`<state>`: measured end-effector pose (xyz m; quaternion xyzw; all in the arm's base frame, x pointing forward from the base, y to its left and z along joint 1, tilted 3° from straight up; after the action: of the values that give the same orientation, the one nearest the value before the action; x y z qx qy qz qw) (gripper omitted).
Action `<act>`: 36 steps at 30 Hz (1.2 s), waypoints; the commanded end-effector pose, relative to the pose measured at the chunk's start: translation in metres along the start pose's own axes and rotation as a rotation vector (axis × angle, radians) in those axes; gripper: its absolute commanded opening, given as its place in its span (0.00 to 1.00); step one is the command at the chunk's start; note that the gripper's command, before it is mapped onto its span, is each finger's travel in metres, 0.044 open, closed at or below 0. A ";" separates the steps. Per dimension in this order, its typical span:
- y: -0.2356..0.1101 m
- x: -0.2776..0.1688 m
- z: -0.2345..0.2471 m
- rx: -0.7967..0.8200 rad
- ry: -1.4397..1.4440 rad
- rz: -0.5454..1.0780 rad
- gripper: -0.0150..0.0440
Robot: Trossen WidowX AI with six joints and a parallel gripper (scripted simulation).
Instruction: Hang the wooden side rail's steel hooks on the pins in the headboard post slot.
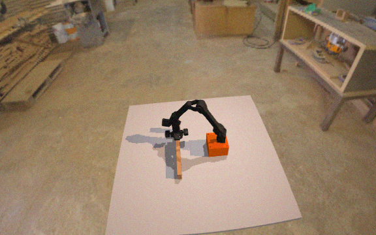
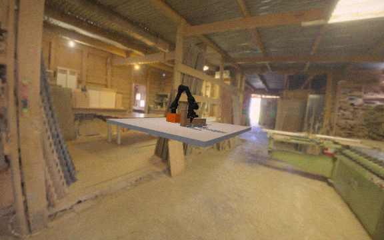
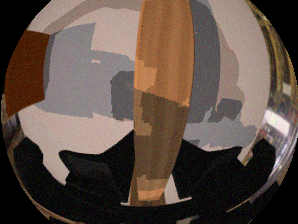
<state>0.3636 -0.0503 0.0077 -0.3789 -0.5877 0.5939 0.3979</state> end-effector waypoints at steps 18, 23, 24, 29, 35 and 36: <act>-0.002 0.000 0.000 0.001 0.000 0.000 0.83; -0.033 0.001 0.000 -0.004 0.002 0.008 1.00; -0.038 0.001 0.000 -0.004 0.002 0.009 1.00; -0.040 0.001 0.001 -0.004 0.002 0.010 1.00; -0.039 0.029 -0.006 -0.005 0.002 0.007 1.00; -0.039 0.031 -0.007 -0.005 0.002 0.007 1.00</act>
<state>0.3605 -0.0336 0.0452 -0.3816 -0.5858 0.5941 0.3979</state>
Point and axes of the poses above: the point midway between the two fingers, 35 mm back from their tips, its own y axis out along the fingers, its own z axis across the jaws, x = y × z, the point moved 6 cm from there along -y, back along the fingers, and after that the axes turned 13 degrees about -y, right-handed, at the moved point
